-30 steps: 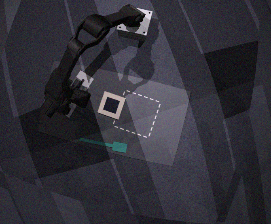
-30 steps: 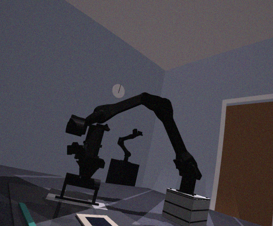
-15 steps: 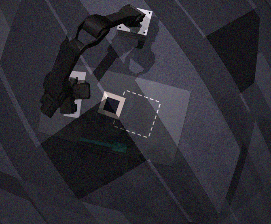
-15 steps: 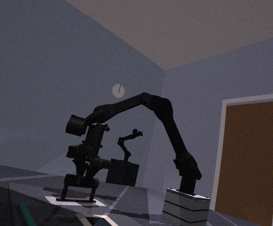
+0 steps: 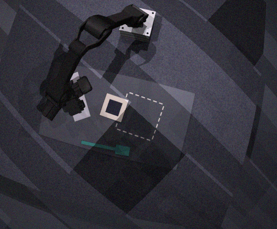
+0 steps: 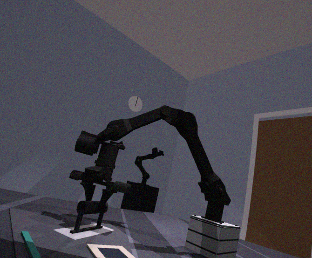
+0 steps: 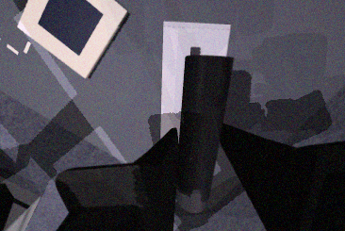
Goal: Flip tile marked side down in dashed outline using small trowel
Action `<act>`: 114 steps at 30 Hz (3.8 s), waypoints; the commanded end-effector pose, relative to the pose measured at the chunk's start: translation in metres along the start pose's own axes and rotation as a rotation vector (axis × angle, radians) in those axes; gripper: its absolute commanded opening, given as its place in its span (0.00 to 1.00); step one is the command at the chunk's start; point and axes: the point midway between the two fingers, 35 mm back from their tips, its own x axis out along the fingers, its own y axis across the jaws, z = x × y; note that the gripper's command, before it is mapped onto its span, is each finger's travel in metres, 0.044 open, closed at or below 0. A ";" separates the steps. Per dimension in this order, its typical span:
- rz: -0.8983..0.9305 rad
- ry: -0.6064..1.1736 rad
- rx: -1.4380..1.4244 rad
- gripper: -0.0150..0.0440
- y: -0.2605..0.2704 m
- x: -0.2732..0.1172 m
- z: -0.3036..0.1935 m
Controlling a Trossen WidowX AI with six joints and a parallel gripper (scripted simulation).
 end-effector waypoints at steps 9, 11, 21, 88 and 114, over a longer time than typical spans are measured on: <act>0.002 -0.005 -0.392 0.47 0.001 0.000 0.003; 0.001 -0.006 -0.452 0.47 0.001 0.000 0.003; -0.001 -0.007 -0.732 0.47 0.001 -0.001 0.004; -0.001 -0.007 -0.534 0.71 -0.001 -0.035 0.001; -0.001 -0.007 -0.534 0.58 -0.001 -0.001 0.001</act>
